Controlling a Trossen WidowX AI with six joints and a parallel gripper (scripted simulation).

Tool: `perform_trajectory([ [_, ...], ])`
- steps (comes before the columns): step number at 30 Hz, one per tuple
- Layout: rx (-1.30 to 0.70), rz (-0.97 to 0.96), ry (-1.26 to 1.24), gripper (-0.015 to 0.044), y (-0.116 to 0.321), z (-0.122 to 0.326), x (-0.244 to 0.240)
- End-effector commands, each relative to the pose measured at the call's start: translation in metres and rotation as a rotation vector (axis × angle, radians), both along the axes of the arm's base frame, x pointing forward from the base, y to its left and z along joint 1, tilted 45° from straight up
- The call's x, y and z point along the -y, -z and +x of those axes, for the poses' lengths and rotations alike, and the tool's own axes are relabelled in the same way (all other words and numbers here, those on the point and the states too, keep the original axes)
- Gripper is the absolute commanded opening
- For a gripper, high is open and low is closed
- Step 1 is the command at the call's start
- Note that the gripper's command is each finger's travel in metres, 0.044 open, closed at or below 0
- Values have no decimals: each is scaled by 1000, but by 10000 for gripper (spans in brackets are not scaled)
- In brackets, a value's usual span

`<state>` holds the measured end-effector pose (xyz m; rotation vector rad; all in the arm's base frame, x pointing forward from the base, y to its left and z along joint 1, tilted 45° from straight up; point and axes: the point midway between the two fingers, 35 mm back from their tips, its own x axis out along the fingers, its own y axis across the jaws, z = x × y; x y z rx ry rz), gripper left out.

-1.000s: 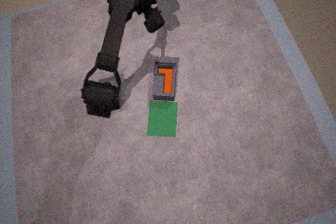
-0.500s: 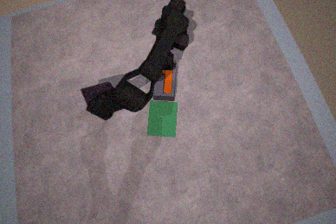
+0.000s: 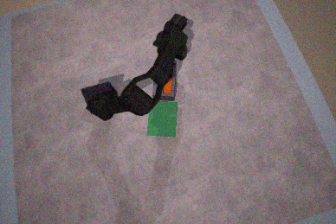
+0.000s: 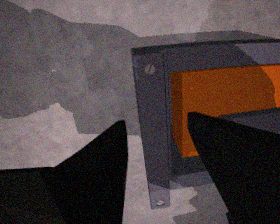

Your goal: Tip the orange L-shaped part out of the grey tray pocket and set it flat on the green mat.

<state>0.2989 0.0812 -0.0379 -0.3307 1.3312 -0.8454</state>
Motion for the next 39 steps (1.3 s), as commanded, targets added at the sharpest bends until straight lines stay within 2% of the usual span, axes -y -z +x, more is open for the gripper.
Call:
perform_trajectory([
  [1,-1,-4,-10,180,3,0,3],
  [20,0,-5,-10,180,24,0,24],
  [39,6,5,-7,180,24,1,22],
])
